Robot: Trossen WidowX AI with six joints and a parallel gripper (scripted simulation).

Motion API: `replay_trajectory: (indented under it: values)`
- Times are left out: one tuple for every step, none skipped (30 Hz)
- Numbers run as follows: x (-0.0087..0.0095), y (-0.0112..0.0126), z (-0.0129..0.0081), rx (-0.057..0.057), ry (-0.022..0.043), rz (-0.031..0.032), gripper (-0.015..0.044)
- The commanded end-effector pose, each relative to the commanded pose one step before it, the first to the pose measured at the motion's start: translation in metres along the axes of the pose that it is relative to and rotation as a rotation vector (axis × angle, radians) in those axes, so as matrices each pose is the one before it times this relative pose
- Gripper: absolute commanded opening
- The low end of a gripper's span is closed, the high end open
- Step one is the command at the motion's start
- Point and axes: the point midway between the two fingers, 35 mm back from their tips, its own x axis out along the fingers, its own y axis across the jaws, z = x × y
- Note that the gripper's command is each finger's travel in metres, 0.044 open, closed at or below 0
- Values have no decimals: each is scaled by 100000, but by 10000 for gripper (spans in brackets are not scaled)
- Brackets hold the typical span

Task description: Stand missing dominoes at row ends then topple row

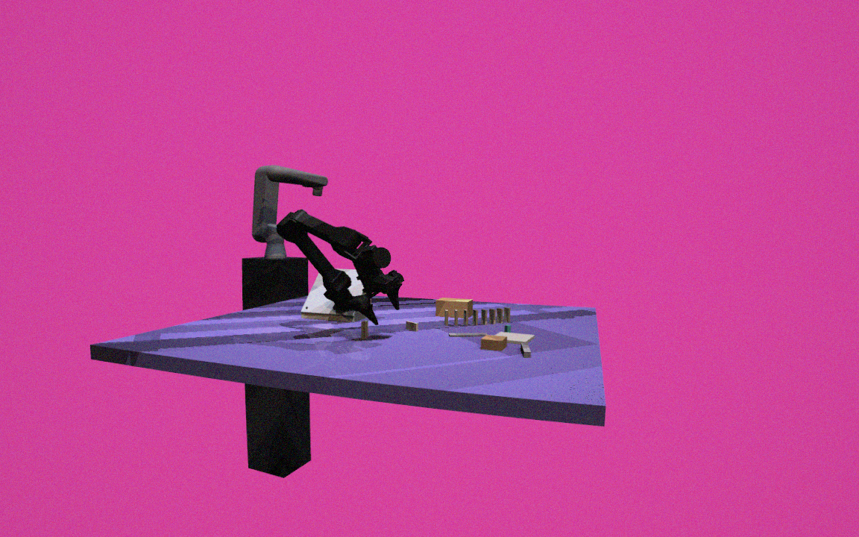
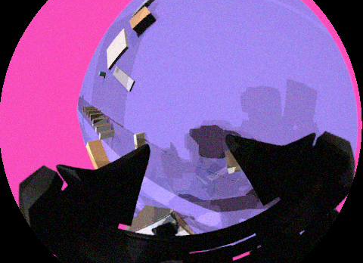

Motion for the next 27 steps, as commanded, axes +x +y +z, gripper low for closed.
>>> replay_trajectory:
  values:
    - [-6397, -2235, -1918, -31698, 24236, -35664, 440]
    - [0, 0, 0, 0, 0, 0, 440]
    - [0, 0, 0, 0, 0, 0, 440]
    - [0, 0, 0, 0, 0, 0, 440]
    - [0, 0, 0, 0, 0, 0, 440]
    - [0, 0, 0, 0, 0, 0, 440]
    - [0, 0, 0, 0, 0, 0, 440]
    - [0, 0, 0, 0, 0, 0, 440]
    - [0, 0, 0, 0, 0, 0, 440]
    - [0, 0, 0, 0, 0, 0, 440]
    - [0, 0, 0, 0, 0, 0, 440]
    - [0, 0, 0, 0, 0, 0, 440]
    - [0, 0, 0, 0, 0, 0, 440]
    - [101, 8, 12, 9, 7, 32, 440]
    - [305, 21, 35, 25, 18, 89, 440]
    - [509, 28, 51, 39, 21, 123, 440]
    - [652, 24, 51, 44, 10, 113, 440]
    - [658, 11, 35, 37, -7, 62, 440]
    - [659, -2, 18, 29, -21, 9, 440]
    - [658, -14, 1, 20, -33, -44, 440]
    - [657, -25, -18, 10, -41, -98, 440]
    - [656, -36, -37, -1, -48, -152, 440]
    - [648, -45, -55, -13, -51, -204, 440]
    - [505, -41, -57, -19, -40, -197, 440]
    - [302, -27, -40, -15, -24, -134, 440]
    - [101, -9, -14, -6, -8, -47, 440]
    - [0, 0, 0, 0, 0, 0, 440]
